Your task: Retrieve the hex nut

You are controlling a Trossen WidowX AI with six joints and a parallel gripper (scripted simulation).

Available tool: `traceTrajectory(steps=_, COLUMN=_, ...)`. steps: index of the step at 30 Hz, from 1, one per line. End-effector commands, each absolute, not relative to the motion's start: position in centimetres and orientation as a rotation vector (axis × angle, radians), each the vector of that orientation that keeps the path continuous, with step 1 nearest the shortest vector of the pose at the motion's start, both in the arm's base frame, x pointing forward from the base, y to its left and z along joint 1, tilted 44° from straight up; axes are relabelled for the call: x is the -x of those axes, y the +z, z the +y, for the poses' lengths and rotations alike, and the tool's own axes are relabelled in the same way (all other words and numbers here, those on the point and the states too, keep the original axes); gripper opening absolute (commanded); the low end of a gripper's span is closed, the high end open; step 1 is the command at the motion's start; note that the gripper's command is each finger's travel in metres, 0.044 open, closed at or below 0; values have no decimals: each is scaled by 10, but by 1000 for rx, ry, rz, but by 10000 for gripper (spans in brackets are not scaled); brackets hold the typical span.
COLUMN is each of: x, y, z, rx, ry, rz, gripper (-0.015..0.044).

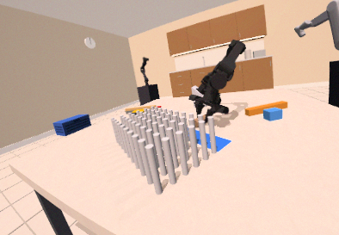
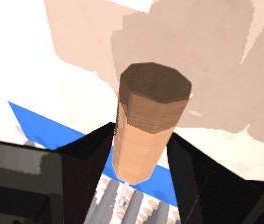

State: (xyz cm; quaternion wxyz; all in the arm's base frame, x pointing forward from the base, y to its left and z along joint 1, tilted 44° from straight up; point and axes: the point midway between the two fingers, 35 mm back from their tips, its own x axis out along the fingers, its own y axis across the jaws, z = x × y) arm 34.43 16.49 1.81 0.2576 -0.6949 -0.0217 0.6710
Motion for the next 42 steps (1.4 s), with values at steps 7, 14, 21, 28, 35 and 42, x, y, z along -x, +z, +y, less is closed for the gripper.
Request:
traceTrajectory(steps=7, x=-337, y=21, z=166, rx=1885, ry=1817, rz=-53, gripper=0)
traceTrajectory(steps=14, x=-333, y=22, z=167, rx=1885, ry=1817, rz=-53, gripper=0)
traceTrajectory(steps=21, x=-328, y=24, z=167, rx=1885, ry=1817, rz=-53, gripper=0)
traceTrajectory(steps=28, x=-324, y=26, z=168, rx=1884, ry=1817, rz=-53, gripper=0)
traceTrajectory(steps=35, x=-319, y=28, z=169, rx=1884, ry=1818, rz=-53, gripper=0)
traceTrajectory(steps=42, x=-314, y=29, z=170, rx=1884, ry=1818, rz=-53, gripper=0)
